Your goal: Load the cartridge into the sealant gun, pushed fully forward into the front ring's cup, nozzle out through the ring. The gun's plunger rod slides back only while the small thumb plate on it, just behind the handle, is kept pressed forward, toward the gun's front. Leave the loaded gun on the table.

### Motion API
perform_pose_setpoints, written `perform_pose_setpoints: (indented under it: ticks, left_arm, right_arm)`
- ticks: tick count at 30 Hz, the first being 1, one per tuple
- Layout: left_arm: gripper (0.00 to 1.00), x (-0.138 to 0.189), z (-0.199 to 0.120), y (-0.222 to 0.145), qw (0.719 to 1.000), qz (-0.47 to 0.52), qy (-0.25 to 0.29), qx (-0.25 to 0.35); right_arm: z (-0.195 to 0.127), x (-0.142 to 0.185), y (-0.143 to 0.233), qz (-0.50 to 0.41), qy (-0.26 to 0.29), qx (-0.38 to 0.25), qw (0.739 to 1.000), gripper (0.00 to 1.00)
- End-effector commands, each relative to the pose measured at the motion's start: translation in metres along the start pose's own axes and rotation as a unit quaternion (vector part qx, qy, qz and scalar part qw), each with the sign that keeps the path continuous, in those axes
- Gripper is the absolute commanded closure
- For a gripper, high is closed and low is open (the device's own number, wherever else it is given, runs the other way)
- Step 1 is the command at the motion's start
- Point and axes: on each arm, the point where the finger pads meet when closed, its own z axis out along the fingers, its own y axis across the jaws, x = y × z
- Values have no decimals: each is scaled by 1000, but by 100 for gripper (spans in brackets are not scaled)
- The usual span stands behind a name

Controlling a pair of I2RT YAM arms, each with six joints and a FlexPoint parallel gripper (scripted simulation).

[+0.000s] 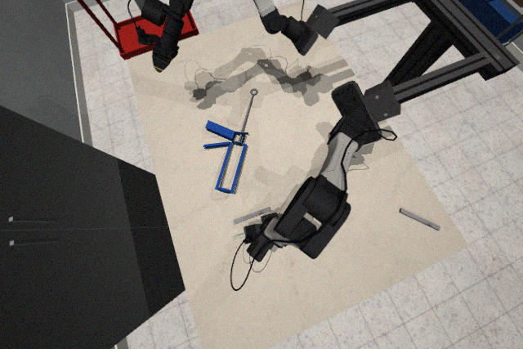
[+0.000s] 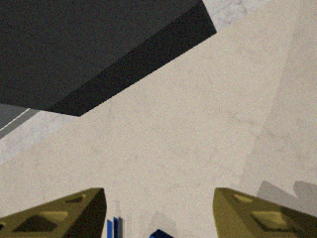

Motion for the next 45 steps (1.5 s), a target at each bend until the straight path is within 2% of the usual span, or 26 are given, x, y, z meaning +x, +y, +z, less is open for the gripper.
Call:
perform_pose_setpoints:
  ticks: [1,16,19,26,30,38,45]
  left_arm:
    - [100,-2,4,3,1000,0,-3,-3]
    - [100,0,7,3,1000,-1,1,-4]
    - [100,3,-10,-11,1000,3,10,11]
    - [100,-13,-53,7,1000,0,-5,-3]
    - [100,-20,-57,13,1000,-4,-19,-14]
    - [100,-7,-77,2,1000,0,-6,-4]
    - [100,-15,-97,9,1000,-3,-21,-13]
  right_arm:
    - [-1,1,-1,5,2,0,1000,48]
    - [-1,1,-1,5,2,0,1000,48]
    - [-1,1,-1,5,2,0,1000,48]
    - [-1,1,-1,5,2,0,1000,48]
    - [-1,1,-1,5,2,0,1000,48]
    - [-1,1,-1,5,2,0,1000,48]
    - [-1,1,-1,5,2,0,1000,48]
